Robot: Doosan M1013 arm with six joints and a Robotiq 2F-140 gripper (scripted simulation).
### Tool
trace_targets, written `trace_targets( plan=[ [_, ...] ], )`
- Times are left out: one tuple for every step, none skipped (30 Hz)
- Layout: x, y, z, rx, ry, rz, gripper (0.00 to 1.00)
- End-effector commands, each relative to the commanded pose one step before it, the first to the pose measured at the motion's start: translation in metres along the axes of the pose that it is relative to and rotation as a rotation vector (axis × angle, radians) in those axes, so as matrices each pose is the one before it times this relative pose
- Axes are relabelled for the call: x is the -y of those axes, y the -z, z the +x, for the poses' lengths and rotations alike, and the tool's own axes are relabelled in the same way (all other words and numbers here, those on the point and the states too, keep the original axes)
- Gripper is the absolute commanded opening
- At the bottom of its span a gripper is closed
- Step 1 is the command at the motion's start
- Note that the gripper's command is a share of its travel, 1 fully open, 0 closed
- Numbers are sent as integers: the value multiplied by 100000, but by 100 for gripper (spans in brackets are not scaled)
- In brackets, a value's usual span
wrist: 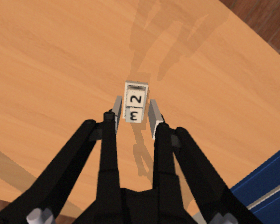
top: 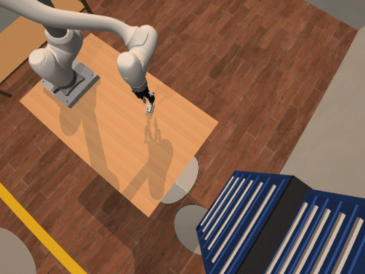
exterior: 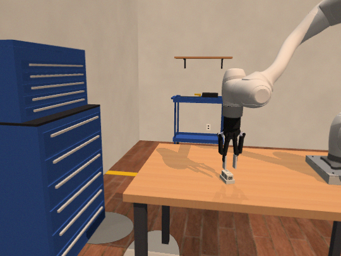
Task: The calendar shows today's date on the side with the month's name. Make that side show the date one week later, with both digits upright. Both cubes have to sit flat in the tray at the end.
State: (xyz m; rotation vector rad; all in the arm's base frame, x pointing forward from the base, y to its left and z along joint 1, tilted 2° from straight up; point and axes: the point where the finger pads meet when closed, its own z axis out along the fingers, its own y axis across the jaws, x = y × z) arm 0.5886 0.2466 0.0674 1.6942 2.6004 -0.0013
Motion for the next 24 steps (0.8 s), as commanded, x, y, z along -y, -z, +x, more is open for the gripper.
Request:
trace_targets(
  plan=[
    [-6, -301, 6, -17, 2, -16, 36],
    [-3, -139, 1, 0, 0, 0, 36],
    [-3, -133, 1, 0, 0, 0, 36],
    [-2, -127, 1, 0, 0, 0, 36],
    [-2, -121, 1, 0, 0, 0, 36],
    [-2, -113, 1, 0, 0, 0, 36],
    [-2, -106, 1, 0, 0, 0, 36],
    [-2, -99, 1, 0, 0, 0, 36],
    [-1, -91, 1, 0, 0, 0, 36],
    [-2, -83, 1, 0, 0, 0, 36],
    [-2, -75, 1, 0, 0, 0, 36],
    [-1, -67, 1, 0, 0, 0, 36],
    [0, 0, 0, 0, 0, 0, 36],
    [0, 0, 0, 0, 0, 0, 36],
    [-1, -59, 1, 0, 0, 0, 36],
    [-1, -51, 0, 0, 0, 0, 36],
    [-1, -44, 0, 0, 0, 0, 36],
    [-1, -36, 0, 0, 0, 0, 36],
    [0, -29, 0, 0, 0, 0, 36],
    [0, -23, 0, 0, 0, 0, 36],
    [0, -17, 0, 0, 0, 0, 36],
    [0, -12, 0, 0, 0, 0, 36],
    [0, -7, 0, 0, 0, 0, 36],
    [0, -4, 0, 0, 0, 0, 36]
  ],
)
